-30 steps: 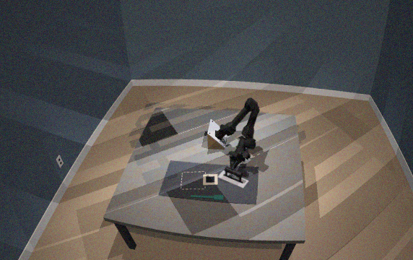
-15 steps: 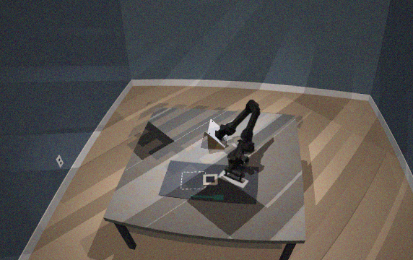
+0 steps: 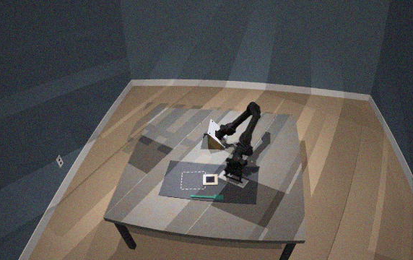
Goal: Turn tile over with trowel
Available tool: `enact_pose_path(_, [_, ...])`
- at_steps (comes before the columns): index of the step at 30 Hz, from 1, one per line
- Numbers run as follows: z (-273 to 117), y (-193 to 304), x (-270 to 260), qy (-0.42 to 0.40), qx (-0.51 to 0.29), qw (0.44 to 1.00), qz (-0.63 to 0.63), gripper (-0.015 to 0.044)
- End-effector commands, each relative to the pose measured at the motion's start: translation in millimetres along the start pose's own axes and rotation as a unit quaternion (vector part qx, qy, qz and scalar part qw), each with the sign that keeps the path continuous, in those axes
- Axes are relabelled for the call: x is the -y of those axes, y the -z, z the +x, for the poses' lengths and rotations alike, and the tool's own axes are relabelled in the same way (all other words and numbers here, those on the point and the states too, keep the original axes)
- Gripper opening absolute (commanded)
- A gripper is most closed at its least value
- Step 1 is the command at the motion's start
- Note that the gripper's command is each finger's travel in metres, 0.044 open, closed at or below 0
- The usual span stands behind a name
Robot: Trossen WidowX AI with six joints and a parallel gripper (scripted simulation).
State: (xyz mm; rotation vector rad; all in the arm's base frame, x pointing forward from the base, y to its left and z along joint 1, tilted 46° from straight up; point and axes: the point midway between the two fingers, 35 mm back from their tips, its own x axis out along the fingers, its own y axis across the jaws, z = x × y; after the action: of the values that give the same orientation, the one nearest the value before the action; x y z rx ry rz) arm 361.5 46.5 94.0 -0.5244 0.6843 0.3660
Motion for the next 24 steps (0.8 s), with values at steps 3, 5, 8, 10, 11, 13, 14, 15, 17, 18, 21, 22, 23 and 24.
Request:
enact_pose_path(3, [5.4,1.0,0.3,0.002,-0.002,1.000,0.003,0.0247])
enact_pose_path(5, [5.4,1.0,0.3,0.002,-0.002,1.000,0.003,0.0195])
enact_pose_path(8, [5.4,1.0,0.3,0.002,-0.002,1.000,0.003,0.0136])
enact_pose_path(10, [5.4,1.0,0.3,0.002,-0.002,1.000,0.003,0.0122])
enact_pose_path(11, [5.4,1.0,0.3,0.002,-0.002,1.000,0.003,0.0116])
enact_pose_path(13, [5.4,1.0,0.3,0.002,-0.002,1.000,0.003,0.0103])
enact_pose_path(14, [5.4,1.0,0.3,0.002,-0.002,1.000,0.003,0.0096])
enact_pose_path(15, [5.4,1.0,0.3,0.002,-0.002,1.000,0.003,0.0089])
enact_pose_path(17, [5.4,1.0,0.3,0.002,-0.002,1.000,0.003,0.0076])
enact_pose_path(18, [5.4,1.0,0.3,0.002,-0.002,1.000,0.003,0.0069])
enact_pose_path(21, [5.4,1.0,0.3,0.002,-0.002,1.000,0.003,0.0049])
enact_pose_path(22, [5.4,1.0,0.3,0.002,-0.002,1.000,0.003,0.0043])
enact_pose_path(23, [5.4,1.0,0.3,0.002,-0.002,1.000,0.003,0.0036])
enact_pose_path(24, [5.4,1.0,0.3,0.002,-0.002,1.000,0.003,0.0029])
